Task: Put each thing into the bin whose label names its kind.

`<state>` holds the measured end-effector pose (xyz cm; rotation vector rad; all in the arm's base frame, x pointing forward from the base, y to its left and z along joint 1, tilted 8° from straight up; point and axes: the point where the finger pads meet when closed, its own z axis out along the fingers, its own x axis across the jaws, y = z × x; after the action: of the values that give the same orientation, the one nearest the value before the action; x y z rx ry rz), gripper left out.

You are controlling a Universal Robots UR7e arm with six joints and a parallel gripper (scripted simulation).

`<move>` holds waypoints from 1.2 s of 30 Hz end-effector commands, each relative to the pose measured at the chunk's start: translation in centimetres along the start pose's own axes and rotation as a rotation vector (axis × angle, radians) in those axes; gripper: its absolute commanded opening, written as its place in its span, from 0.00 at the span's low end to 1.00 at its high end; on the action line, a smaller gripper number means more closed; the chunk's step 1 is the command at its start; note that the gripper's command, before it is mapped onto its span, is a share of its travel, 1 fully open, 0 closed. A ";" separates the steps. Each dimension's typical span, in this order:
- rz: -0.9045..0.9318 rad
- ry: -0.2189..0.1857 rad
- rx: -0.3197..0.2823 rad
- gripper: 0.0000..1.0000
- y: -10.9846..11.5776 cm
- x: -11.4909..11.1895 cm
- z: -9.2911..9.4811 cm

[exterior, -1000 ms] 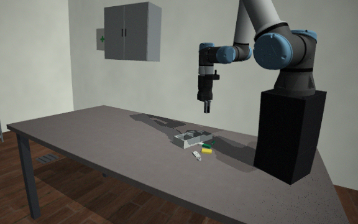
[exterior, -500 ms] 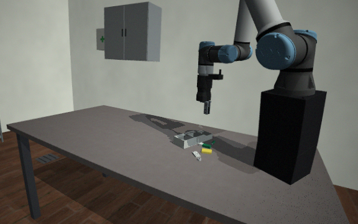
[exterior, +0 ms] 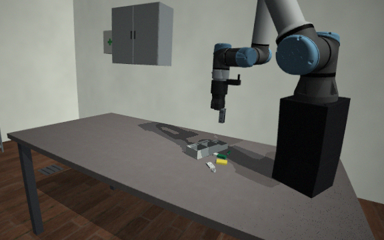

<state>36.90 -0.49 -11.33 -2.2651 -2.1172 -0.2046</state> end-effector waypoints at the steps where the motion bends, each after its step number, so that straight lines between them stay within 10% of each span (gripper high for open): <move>1: -0.014 0.002 -0.002 0.31 0.0 0.0 0.0; 36: -0.839 -0.018 0.012 0.31 7.5 -18.5 12.1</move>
<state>42.75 -15.41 -22.72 -1.4257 -2.8118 -0.1718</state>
